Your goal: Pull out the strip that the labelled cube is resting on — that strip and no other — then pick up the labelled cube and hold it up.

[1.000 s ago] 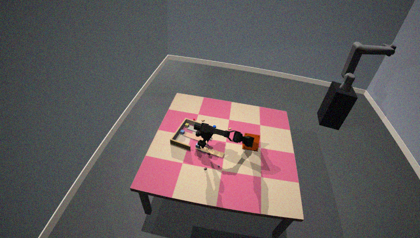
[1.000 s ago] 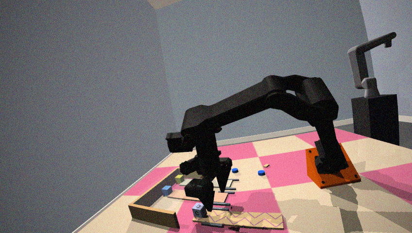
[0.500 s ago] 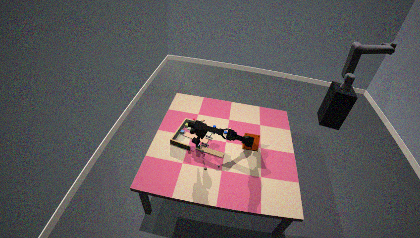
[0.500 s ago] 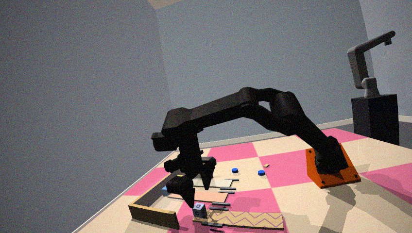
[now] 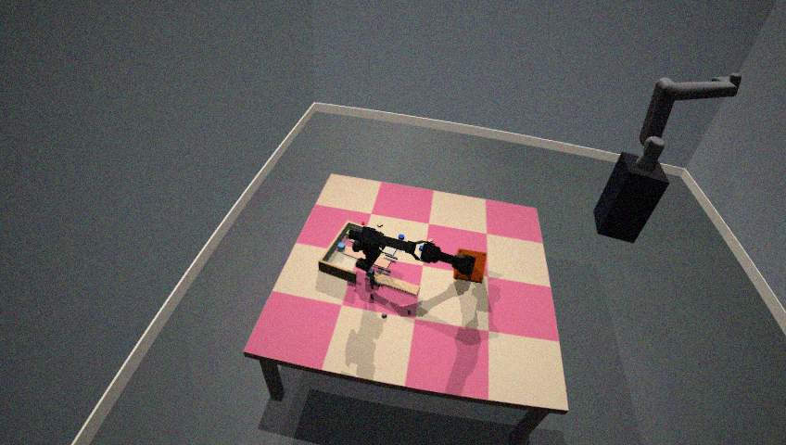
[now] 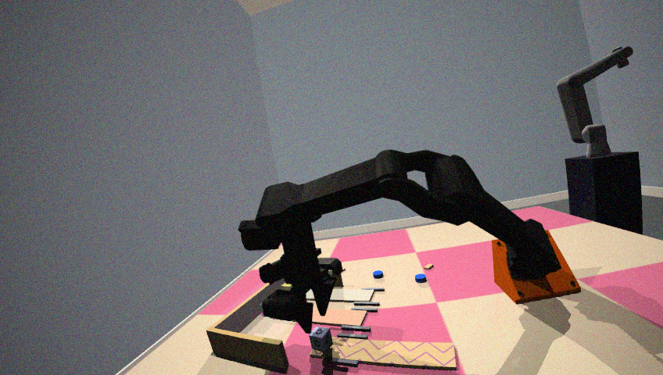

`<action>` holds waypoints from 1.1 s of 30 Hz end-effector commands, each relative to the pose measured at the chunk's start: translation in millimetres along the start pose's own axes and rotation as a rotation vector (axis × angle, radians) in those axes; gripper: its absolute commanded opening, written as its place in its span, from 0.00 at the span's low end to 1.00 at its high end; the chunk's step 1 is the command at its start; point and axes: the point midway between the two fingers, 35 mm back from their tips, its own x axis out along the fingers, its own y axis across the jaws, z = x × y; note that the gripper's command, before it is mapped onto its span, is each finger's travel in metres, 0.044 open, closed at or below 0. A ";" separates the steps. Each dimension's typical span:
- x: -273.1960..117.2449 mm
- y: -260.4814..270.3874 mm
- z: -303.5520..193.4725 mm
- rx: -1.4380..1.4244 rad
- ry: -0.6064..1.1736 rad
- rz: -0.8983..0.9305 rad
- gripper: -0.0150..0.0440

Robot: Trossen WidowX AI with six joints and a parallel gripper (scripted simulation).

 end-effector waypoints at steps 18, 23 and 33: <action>37.6 -1.2 -2.2 0.009 0.010 0.000 0.68; 43.2 -1.1 -2.7 0.009 0.010 0.001 0.68; 40.7 -0.7 -1.3 0.002 0.005 -0.003 0.47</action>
